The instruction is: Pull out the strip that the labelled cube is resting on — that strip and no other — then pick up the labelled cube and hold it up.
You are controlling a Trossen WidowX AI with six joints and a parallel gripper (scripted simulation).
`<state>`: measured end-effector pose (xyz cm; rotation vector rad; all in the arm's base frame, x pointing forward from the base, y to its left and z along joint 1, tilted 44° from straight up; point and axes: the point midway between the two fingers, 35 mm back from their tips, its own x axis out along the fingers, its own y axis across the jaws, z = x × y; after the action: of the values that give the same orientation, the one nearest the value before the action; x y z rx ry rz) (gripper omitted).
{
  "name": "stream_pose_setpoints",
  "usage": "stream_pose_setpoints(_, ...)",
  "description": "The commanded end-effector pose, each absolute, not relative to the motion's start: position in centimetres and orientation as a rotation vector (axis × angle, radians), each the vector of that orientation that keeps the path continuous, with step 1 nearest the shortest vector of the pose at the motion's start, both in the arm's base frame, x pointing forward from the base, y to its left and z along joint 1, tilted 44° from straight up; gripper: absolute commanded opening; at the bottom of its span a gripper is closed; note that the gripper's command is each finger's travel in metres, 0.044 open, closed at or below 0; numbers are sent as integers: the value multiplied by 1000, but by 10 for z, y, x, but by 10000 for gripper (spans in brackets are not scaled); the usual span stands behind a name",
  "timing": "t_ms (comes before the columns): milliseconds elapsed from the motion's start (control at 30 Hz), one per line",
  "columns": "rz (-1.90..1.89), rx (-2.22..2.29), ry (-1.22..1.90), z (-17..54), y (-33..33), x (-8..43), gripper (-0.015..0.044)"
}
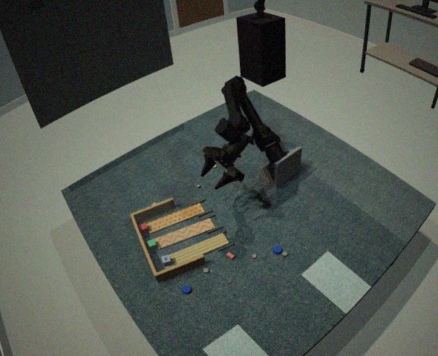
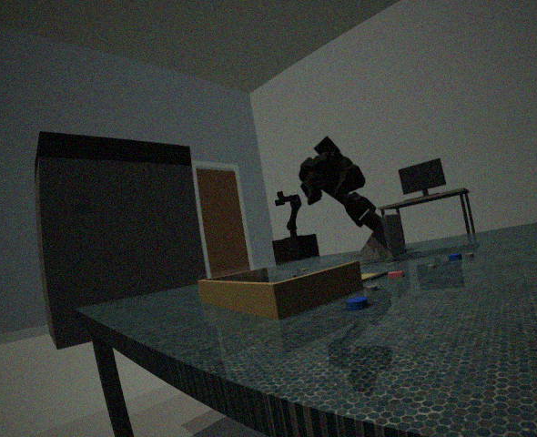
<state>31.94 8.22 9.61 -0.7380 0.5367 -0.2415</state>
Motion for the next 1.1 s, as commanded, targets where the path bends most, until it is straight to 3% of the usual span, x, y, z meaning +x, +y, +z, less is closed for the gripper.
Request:
stream_pose_setpoints(0, -247, -735, 543, 95, 82, 320, 374)
stream_pose_setpoints(467, -375, -578, 961, 27, 103, 392, 6)
stream_pose_setpoints(1067, -738, -422, 1355, -51, 85, 408, 0)
